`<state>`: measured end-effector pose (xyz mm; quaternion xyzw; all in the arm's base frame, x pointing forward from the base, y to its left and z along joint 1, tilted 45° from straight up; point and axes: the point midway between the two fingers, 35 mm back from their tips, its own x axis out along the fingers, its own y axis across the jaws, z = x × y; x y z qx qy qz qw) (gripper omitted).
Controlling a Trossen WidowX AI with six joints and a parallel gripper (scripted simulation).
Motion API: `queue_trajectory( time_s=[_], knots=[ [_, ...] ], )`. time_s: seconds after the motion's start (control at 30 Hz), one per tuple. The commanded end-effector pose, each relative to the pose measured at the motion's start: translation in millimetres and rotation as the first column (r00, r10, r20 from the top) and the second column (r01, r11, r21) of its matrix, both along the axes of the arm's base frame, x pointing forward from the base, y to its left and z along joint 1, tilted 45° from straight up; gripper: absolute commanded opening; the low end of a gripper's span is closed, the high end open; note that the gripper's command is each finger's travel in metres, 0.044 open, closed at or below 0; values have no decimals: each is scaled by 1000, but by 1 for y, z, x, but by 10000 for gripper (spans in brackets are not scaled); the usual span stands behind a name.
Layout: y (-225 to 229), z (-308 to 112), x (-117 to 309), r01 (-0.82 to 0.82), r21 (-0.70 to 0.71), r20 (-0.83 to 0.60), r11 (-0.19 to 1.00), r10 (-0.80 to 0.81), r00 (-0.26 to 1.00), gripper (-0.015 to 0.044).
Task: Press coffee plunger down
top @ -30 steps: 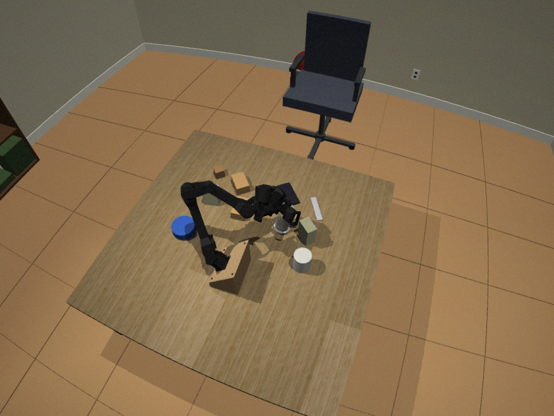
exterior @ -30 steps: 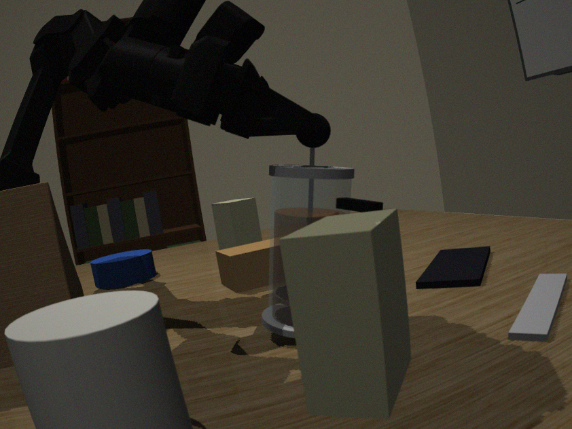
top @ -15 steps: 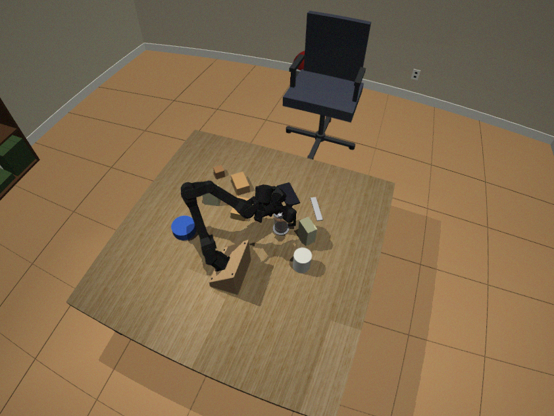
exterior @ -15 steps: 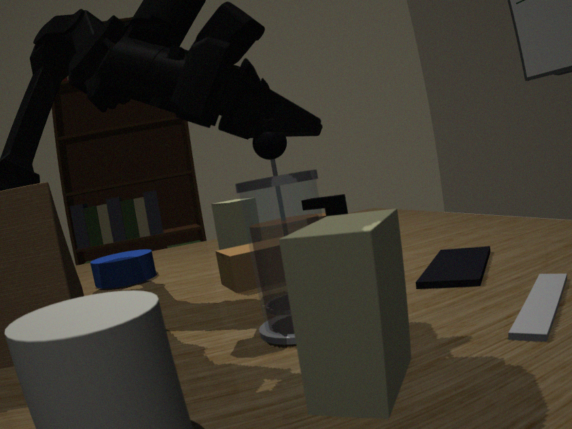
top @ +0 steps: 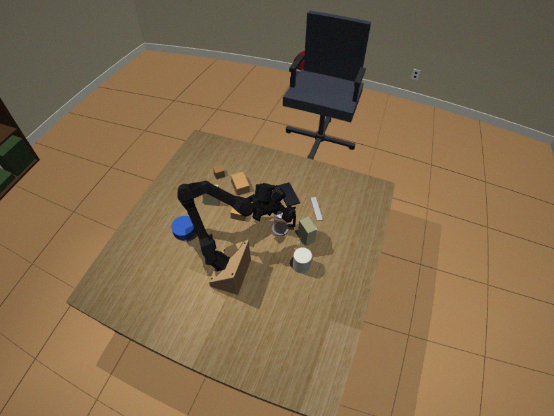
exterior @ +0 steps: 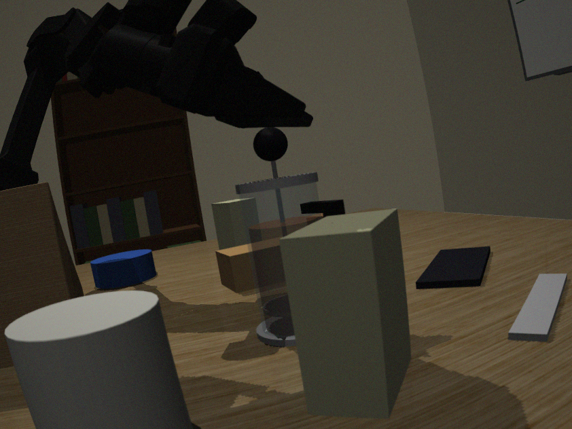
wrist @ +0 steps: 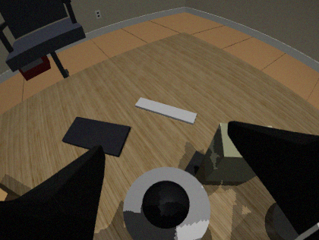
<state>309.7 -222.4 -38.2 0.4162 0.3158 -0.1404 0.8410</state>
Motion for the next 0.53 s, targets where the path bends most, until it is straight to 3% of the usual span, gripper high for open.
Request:
queue_trajectory(
  time_s=[0.0,0.1,0.5],
  knots=[
    [-21,39,-13,-4,-9,8,1000,5,1000,440],
    [-28,60,-25,-7,-4,8,1000,7,1000,440],
    [-27,58,-25,-7,-4,8,1000,7,1000,440]
  ],
)
